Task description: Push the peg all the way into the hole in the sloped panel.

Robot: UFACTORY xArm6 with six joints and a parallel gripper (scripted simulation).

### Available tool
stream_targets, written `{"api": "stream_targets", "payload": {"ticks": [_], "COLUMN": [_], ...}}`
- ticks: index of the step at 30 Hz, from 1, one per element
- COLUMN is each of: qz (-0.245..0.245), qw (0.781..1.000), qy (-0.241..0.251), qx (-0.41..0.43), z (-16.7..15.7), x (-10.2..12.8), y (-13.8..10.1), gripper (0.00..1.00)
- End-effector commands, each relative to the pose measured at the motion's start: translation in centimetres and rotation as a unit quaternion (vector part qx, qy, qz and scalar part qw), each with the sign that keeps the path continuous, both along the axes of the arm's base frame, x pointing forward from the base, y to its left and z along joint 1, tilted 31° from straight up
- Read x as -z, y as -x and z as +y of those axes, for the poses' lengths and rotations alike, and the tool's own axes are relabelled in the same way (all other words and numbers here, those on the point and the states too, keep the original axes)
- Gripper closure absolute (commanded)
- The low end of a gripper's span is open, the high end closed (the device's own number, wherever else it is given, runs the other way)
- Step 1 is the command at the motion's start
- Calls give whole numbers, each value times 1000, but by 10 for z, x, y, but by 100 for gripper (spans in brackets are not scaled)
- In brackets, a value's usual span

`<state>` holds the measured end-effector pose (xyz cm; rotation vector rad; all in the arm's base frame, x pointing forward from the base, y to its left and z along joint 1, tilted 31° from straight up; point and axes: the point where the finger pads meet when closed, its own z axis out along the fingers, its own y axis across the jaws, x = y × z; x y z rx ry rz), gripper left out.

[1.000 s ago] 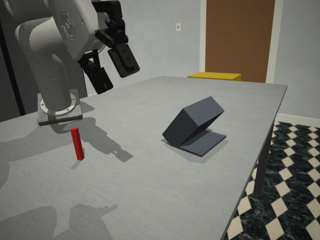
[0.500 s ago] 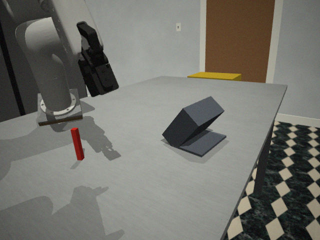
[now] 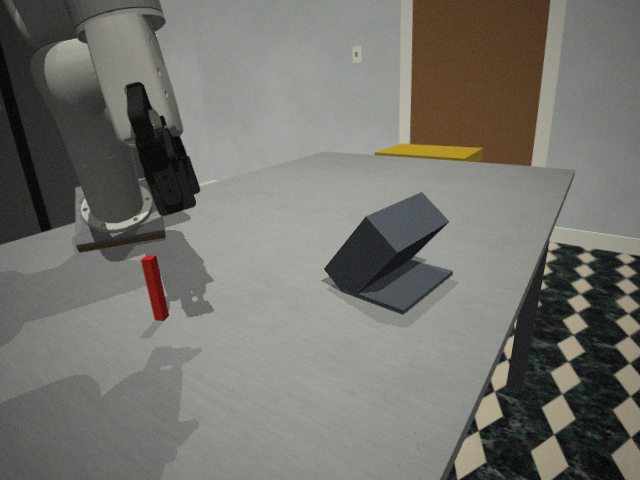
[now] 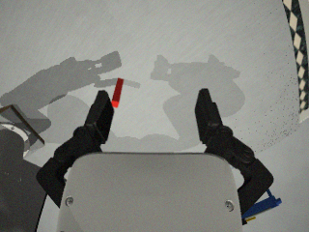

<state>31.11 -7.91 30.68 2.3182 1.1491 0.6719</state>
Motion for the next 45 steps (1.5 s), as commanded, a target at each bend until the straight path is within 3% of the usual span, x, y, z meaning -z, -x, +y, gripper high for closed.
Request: {"api": "stream_targets", "payload": {"ticks": [1,24,45], "qz": [7,37,37], "qw": [999,970,969], "qy": [-18,-91,-92], "qx": [34,223,224], "z": [-2,-16,-24], "x": [9,60,84], "y": [9,55,44], "gripper": [0,0,0]}}
